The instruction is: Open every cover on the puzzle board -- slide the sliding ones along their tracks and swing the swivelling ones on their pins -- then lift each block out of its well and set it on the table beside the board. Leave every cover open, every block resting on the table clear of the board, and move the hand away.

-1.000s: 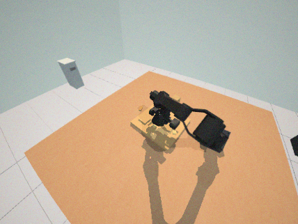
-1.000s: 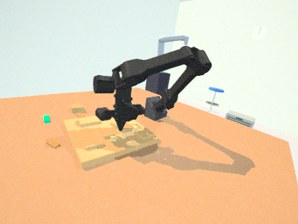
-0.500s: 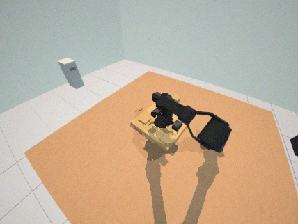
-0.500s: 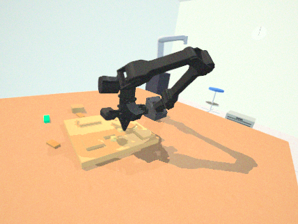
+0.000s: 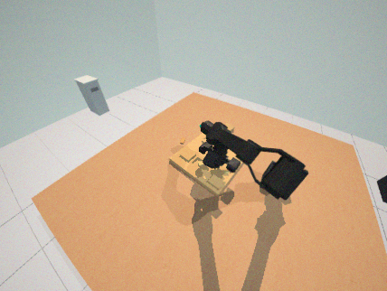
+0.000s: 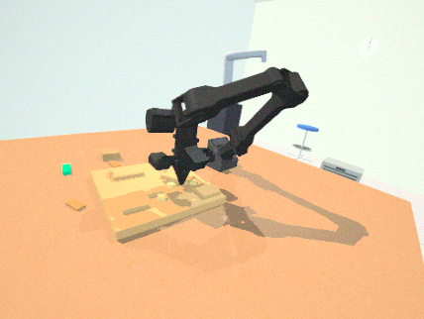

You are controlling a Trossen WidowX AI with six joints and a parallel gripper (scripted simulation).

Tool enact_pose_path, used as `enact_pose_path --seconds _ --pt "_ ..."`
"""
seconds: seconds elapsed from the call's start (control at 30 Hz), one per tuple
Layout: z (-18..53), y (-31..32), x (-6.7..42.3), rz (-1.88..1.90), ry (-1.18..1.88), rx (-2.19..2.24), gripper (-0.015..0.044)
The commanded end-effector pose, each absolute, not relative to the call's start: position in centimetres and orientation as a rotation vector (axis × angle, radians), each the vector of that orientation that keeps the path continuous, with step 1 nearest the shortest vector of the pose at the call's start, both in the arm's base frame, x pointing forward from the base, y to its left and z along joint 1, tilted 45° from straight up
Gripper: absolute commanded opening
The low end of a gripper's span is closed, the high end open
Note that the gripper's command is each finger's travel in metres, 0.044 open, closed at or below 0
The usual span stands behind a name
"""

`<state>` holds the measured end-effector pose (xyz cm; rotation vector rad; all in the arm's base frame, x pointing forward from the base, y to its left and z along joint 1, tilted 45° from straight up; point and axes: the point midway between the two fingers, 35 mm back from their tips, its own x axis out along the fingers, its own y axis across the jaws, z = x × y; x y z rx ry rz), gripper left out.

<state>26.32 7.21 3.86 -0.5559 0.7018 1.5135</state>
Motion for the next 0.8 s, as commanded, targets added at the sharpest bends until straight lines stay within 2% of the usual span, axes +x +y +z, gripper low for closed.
enact_pose_path --seconds 0.0,0.77 --pt "3.7 7.2 25.6 1.517 0.702 -0.554 0.0000" --pt "3.2 6.4 23.1 1.517 0.704 -0.553 0.0000"
